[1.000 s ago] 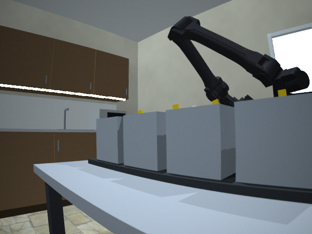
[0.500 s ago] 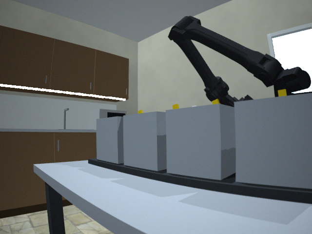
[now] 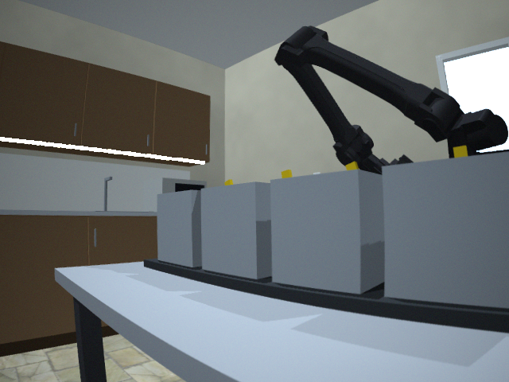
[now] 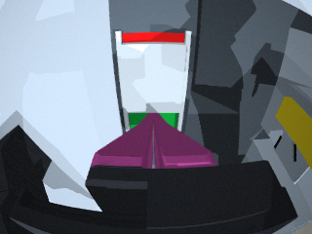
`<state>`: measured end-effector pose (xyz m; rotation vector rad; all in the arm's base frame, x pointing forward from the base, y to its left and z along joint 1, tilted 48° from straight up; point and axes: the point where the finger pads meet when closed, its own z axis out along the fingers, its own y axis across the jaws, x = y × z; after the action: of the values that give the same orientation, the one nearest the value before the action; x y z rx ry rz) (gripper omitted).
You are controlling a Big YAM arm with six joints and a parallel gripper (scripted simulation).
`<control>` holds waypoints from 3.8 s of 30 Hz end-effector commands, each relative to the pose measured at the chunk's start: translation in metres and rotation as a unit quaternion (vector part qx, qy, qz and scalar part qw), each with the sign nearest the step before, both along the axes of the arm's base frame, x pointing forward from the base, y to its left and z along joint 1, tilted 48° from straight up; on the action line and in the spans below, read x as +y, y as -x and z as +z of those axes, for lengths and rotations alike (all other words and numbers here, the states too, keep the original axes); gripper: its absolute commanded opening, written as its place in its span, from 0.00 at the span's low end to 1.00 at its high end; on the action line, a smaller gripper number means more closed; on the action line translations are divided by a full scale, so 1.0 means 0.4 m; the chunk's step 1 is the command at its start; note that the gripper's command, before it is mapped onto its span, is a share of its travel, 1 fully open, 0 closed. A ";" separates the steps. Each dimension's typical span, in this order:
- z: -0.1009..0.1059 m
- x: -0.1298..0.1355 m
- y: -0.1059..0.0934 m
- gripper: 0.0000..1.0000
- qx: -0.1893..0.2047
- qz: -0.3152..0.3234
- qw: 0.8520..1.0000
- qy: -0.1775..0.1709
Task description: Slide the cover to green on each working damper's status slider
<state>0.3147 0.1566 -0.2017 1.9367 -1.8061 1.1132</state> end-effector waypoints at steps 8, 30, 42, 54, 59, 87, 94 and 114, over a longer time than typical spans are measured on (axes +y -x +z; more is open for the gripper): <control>-0.017 0.041 -0.008 0.00 -0.006 0.005 1.000 -0.010; -0.017 0.041 -0.008 0.00 -0.006 0.005 1.000 -0.009; -0.023 0.050 -0.006 0.00 -0.005 0.007 1.000 -0.008; -0.025 0.048 -0.009 0.00 -0.006 0.004 1.000 -0.009; -0.025 0.048 -0.009 0.00 -0.006 0.004 1.000 -0.009; 0.003 0.002 -0.013 0.00 0.001 -0.005 1.000 -0.005; 0.037 0.084 -0.010 0.00 -0.015 0.007 1.000 -0.020; 0.070 0.097 0.026 0.00 -0.008 0.000 1.000 -0.012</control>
<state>0.3013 0.1839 -0.1768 1.9412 -1.8029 1.1087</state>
